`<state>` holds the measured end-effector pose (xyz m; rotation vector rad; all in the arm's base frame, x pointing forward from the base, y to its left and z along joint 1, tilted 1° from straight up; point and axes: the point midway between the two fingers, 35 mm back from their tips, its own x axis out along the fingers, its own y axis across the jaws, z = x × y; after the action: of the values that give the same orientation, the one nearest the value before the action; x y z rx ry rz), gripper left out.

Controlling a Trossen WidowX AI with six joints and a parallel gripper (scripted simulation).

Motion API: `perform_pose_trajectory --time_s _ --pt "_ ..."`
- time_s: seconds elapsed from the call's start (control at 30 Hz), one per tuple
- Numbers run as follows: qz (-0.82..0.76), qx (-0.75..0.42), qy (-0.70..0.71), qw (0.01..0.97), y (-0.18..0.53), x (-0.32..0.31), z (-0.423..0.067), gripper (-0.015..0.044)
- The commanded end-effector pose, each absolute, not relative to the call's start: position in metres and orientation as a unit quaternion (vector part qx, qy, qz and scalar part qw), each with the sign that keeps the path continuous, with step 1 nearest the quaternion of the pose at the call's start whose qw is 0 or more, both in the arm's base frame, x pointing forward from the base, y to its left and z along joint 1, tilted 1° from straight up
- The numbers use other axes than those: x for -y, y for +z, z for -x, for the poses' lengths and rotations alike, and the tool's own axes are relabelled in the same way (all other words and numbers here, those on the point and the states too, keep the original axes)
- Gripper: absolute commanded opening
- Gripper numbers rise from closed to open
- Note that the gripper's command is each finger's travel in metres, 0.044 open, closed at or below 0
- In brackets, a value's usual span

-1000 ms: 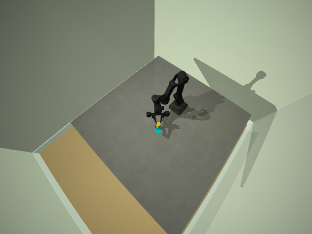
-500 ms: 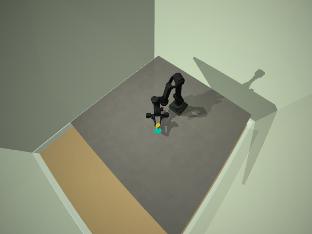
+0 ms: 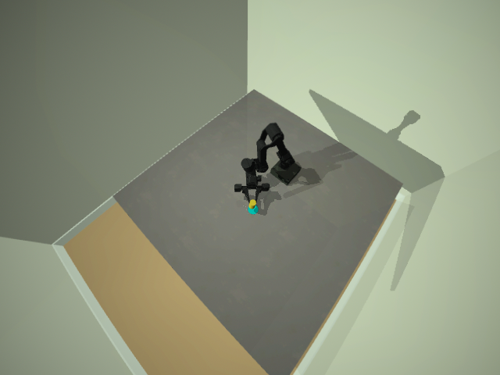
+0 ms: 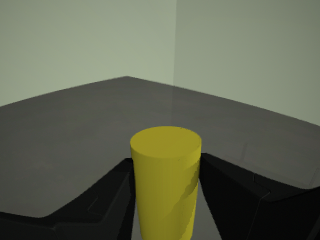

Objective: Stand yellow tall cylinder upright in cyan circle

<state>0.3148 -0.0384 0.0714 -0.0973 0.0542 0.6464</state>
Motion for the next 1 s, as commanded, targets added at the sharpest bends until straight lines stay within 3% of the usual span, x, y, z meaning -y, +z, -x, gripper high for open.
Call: perform_pose_trajectory --time_s 0.0,0.97 --pt "0.051 -0.027 0.32 0.946 0.062 0.037 -0.314 0.0105" --pt "0.065 -0.038 0.328 0.942 0.017 0.031 -0.311 0.0105"
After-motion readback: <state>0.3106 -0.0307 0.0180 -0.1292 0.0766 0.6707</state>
